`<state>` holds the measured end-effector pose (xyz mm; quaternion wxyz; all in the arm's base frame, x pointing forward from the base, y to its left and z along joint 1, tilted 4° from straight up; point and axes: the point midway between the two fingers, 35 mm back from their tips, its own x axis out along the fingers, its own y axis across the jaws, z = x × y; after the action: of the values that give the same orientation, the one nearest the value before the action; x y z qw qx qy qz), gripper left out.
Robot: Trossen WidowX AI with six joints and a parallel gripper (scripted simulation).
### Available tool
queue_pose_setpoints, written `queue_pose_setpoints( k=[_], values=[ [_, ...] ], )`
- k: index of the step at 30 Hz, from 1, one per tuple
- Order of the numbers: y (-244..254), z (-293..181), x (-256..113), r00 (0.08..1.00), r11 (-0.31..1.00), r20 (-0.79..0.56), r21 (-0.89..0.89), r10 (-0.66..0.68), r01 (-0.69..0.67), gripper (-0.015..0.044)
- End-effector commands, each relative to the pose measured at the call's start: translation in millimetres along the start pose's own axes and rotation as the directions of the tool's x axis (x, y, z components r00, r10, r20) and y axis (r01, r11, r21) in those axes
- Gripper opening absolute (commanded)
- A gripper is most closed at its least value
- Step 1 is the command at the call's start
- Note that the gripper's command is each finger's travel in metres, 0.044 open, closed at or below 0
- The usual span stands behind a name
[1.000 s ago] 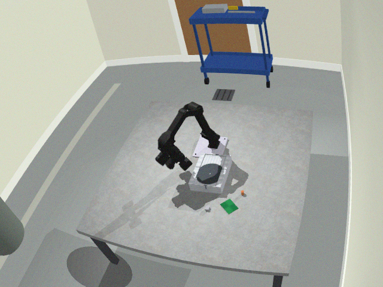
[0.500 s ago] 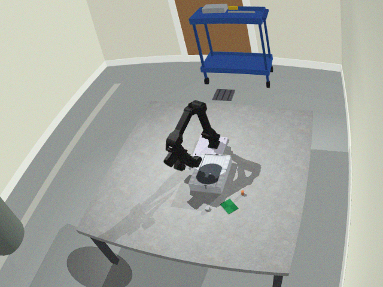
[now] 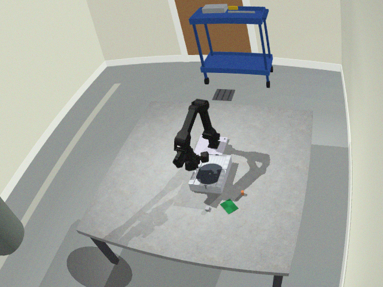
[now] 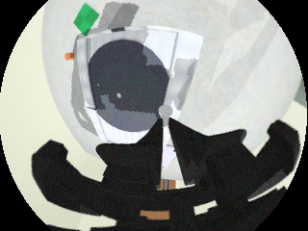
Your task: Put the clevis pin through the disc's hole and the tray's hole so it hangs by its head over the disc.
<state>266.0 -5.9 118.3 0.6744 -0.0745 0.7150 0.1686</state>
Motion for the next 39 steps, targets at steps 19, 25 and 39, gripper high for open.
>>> queue_pose_setpoints(
  k=[19, 25, 39],
  values=[
    [53.0, 14.5, -8.6, 0.991, 0.718, 0.079, -0.683, -0.109, 0.133, 0.0000],
    [67.1, 16.6, -10.4, 0.987, 0.569, 0.103, -0.807, -0.126, 0.157, 0.0000],
    [82.3, 18.1, -12.3, 0.981, 0.387, 0.131, -0.905, -0.140, 0.177, 0.0000]
  ],
)
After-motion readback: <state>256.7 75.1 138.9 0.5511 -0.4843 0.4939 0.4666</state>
